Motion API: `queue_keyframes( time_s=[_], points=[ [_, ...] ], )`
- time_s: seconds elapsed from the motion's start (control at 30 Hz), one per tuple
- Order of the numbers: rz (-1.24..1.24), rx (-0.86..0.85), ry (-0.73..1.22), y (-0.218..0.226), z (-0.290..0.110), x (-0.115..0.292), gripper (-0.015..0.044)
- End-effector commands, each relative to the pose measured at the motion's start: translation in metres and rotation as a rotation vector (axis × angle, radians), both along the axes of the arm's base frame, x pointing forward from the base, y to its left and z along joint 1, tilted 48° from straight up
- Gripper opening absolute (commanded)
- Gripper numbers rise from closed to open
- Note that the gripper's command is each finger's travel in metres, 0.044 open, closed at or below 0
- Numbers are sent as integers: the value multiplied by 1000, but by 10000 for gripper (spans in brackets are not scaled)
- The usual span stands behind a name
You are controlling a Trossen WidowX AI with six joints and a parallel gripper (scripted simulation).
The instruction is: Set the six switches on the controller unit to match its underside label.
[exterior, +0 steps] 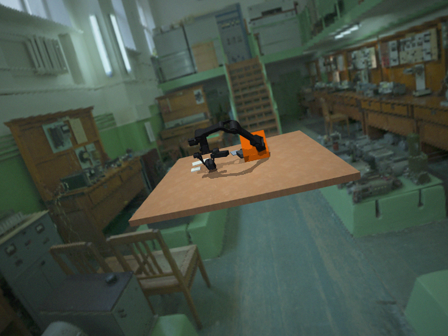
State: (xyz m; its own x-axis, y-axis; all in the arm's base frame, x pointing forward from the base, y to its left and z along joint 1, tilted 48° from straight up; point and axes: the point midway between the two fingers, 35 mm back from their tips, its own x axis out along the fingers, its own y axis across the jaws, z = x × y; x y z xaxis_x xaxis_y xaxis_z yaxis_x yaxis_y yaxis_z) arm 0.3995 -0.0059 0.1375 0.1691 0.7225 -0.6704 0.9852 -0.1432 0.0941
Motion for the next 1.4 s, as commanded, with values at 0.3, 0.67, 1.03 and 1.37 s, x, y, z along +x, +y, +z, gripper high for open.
queue_keyframes(
  time_s=[0.3, 0.67, 1.03, 1.37],
  points=[
    [1, -3, 16, 11, -7, -1, 335],
    [1, -3, 15, 20, -9, 1, 335],
    [1, -2, 15, 28, -11, 2, 335],
    [1, -2, 15, 35, -14, 4, 336]
  ],
)
